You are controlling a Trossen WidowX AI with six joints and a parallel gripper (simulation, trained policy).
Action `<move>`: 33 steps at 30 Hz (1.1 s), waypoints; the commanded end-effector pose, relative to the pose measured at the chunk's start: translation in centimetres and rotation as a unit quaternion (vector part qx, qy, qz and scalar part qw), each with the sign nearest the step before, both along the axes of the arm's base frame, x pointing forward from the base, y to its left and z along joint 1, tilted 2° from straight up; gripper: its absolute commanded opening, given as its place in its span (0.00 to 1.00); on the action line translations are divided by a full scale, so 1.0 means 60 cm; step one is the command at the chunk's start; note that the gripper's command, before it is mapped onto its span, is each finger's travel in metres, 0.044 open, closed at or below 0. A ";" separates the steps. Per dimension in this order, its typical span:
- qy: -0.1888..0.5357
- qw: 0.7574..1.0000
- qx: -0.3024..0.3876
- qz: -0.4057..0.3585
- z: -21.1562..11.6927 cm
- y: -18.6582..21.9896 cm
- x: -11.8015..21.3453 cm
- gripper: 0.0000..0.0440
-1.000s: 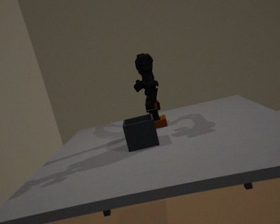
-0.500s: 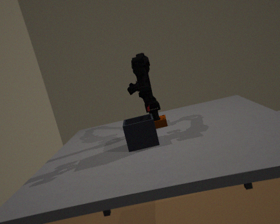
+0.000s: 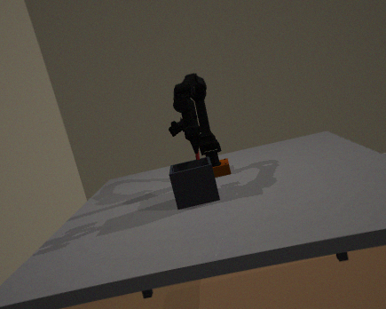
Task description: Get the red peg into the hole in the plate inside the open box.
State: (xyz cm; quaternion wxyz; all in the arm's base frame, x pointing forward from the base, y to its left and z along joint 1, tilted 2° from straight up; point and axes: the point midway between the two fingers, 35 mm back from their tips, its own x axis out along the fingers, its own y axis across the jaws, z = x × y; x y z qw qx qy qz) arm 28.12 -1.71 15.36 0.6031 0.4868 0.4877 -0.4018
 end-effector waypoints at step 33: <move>0.036 0.999 0.019 0.036 -0.146 -0.047 0.061 0.00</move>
